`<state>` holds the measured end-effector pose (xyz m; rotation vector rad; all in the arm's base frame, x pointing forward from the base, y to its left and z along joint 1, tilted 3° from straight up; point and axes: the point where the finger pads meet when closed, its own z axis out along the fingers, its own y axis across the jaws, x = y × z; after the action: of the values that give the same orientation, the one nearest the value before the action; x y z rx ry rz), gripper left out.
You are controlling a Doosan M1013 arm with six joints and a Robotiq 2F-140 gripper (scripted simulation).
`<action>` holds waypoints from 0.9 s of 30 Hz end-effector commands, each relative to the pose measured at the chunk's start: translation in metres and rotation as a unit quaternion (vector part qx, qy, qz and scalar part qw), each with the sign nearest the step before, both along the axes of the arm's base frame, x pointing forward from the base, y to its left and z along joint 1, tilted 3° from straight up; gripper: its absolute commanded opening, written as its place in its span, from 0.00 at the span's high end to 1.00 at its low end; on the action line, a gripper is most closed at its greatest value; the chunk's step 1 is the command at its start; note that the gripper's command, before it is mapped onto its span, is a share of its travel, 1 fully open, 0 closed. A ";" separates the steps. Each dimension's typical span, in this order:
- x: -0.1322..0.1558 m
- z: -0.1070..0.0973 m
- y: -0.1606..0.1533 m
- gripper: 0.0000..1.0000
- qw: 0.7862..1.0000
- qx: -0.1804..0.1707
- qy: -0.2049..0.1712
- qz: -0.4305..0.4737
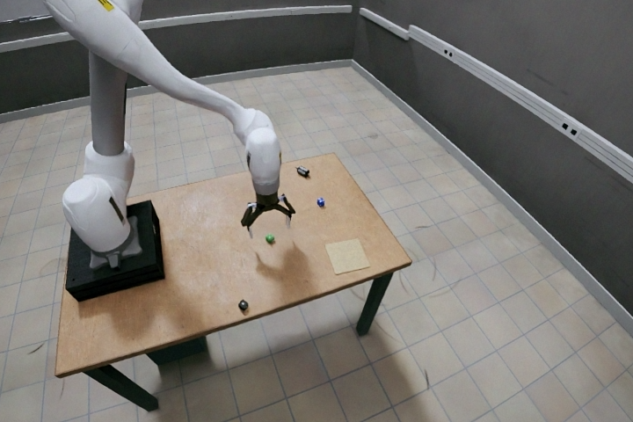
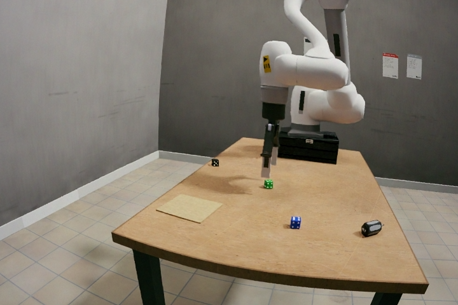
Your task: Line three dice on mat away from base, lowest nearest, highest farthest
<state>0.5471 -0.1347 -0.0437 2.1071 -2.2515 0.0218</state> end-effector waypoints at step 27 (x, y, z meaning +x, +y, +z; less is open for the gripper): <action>0.069 -0.003 0.025 0.00 1.000 0.000 -0.001 0.000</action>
<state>0.6010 -0.1145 -0.0462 2.1080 -2.2518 0.0223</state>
